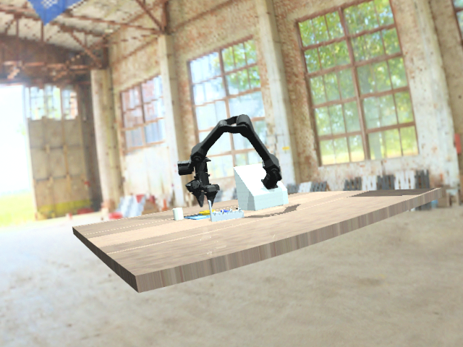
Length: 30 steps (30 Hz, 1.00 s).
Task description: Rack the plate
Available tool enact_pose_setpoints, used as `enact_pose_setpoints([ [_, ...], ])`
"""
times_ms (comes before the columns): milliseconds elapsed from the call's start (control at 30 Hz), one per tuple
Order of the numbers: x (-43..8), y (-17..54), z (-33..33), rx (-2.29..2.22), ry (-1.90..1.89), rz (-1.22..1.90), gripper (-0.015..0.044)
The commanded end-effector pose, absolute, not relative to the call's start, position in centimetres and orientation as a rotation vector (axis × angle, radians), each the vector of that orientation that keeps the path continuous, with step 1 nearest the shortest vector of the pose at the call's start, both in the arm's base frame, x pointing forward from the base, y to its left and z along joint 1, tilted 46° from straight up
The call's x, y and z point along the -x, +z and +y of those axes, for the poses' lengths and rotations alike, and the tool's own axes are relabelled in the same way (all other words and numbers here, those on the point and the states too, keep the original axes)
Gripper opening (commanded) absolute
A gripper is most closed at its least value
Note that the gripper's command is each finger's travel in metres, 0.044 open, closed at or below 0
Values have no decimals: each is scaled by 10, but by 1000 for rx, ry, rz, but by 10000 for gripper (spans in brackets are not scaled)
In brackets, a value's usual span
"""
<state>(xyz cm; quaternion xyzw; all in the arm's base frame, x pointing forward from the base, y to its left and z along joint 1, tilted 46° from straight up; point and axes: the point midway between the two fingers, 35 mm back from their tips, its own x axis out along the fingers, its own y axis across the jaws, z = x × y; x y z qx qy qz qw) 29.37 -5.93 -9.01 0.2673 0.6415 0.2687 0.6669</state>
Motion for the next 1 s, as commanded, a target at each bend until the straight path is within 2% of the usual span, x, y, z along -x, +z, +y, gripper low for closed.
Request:
enact_pose_setpoints([
  [0,-292,-96,-53,-616,606,1453,400],
  [800,-292,-113,-37,-618,609,1452,400],
  [967,-292,-113,-37,-618,609,1452,367],
])
